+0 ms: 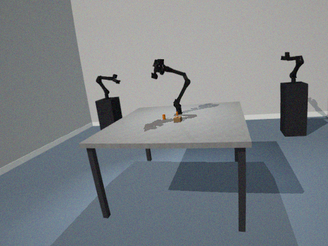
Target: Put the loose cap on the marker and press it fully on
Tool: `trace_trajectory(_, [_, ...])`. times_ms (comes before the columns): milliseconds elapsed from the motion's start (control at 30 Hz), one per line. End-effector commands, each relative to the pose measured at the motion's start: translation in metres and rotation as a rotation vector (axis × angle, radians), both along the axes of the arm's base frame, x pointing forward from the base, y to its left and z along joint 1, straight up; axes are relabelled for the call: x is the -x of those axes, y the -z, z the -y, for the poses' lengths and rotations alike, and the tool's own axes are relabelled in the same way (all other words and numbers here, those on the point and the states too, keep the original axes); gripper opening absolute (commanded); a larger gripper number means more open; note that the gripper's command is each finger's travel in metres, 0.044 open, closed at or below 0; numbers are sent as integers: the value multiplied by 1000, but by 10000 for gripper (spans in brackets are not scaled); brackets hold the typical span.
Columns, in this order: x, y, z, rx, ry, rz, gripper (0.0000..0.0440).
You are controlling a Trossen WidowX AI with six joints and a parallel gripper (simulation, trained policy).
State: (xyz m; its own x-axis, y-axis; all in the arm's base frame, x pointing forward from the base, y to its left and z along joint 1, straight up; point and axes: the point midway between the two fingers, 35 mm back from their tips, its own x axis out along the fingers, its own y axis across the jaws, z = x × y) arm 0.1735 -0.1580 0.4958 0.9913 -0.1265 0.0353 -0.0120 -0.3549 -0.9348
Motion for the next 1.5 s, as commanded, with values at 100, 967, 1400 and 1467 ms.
trace_trajectory(100, [-6, 12, 6, -52, -11, -22, 323])
trace_trajectory(967, [-33, 67, 13, -269, -59, -154, 322])
trace_trajectory(1400, [-45, 98, 14, -367, -74, -248, 321])
trace_trajectory(1467, [-47, 103, 14, -381, -76, -264, 321])
